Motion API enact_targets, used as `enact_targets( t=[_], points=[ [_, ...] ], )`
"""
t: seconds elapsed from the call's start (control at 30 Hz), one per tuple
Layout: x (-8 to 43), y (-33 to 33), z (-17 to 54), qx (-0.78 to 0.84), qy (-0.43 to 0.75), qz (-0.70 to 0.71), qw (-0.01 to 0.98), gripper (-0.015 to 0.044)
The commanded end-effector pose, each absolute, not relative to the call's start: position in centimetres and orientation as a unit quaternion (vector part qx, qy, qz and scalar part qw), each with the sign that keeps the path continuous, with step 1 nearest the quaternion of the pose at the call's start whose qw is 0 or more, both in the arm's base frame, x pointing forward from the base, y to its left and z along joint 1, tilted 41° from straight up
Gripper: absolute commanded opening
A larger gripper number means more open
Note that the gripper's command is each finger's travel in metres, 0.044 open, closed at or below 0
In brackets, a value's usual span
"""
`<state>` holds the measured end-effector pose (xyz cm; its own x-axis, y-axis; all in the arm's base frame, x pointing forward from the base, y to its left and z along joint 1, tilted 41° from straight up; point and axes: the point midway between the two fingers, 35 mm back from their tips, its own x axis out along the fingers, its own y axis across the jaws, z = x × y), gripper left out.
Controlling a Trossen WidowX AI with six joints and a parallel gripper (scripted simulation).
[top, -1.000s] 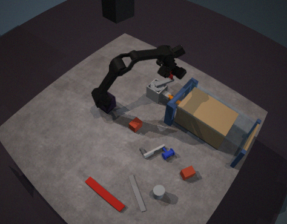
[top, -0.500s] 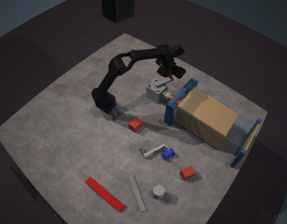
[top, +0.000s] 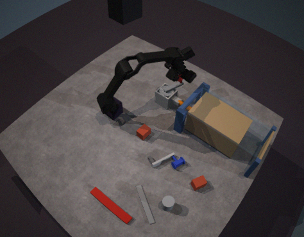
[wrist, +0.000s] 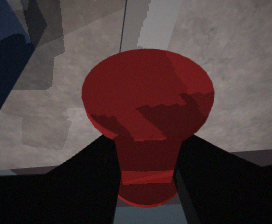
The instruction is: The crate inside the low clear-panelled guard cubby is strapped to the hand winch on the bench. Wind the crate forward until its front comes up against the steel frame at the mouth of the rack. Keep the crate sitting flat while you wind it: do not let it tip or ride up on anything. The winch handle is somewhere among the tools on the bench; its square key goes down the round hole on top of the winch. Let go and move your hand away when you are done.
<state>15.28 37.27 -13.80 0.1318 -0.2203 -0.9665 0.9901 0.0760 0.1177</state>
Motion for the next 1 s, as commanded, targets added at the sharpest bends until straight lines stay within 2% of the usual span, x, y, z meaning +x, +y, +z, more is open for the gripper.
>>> enact_targets(
  t=[0.0, 0.97],
  points=[
    [12.4, 36.76, -14.2, 0.426, 0.438, -0.518, 0.599, 0.0],
    [11.99, 36.69, -14.2, 0.426, 0.438, -0.518, 0.599, 0.0]
  ],
)
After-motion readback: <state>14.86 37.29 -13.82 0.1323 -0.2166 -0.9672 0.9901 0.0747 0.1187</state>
